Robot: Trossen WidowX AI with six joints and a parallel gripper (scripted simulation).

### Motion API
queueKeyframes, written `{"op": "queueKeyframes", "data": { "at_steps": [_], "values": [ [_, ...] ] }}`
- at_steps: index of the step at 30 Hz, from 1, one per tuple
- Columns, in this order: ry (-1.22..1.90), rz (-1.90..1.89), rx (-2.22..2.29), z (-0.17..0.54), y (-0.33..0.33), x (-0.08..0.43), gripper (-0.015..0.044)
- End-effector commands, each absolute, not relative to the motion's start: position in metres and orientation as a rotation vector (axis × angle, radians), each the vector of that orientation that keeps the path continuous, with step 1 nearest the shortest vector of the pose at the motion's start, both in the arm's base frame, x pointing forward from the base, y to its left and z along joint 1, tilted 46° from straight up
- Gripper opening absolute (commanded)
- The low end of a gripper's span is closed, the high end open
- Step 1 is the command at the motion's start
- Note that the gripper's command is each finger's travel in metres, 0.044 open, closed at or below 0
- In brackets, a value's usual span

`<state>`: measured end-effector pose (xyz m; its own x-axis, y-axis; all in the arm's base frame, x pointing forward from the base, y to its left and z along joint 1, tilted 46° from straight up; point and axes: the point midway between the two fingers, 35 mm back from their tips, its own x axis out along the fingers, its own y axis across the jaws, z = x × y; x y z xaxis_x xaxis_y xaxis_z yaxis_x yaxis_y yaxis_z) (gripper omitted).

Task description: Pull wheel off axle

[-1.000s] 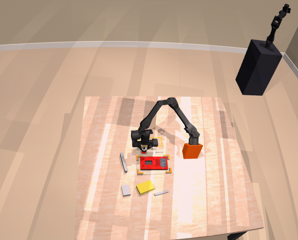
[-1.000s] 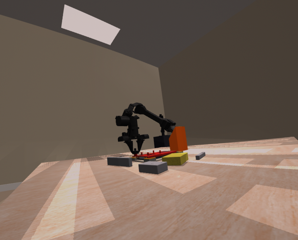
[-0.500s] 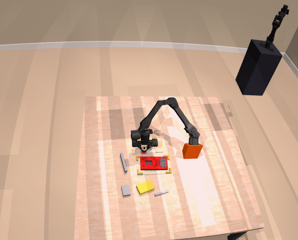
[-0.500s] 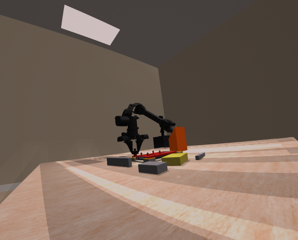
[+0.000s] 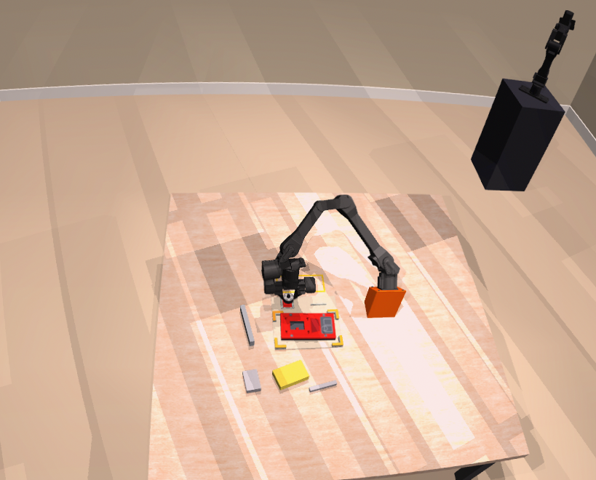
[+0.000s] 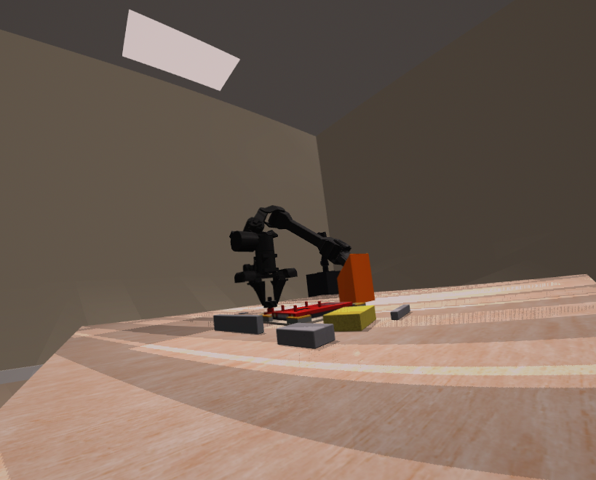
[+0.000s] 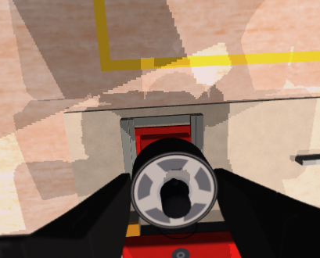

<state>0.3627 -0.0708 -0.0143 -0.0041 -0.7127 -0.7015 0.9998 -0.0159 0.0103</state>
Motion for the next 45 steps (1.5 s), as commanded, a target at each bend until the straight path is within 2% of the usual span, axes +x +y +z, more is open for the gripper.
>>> {"op": "queueKeyframes", "data": {
  "at_steps": [1, 45],
  "values": [
    [0.603, -1.492, 0.614, -0.012, -0.067, 0.361, 0.0000],
    [0.600, -1.485, 0.614, -0.002, -0.056, 0.362, 0.0000]
  ]
}}
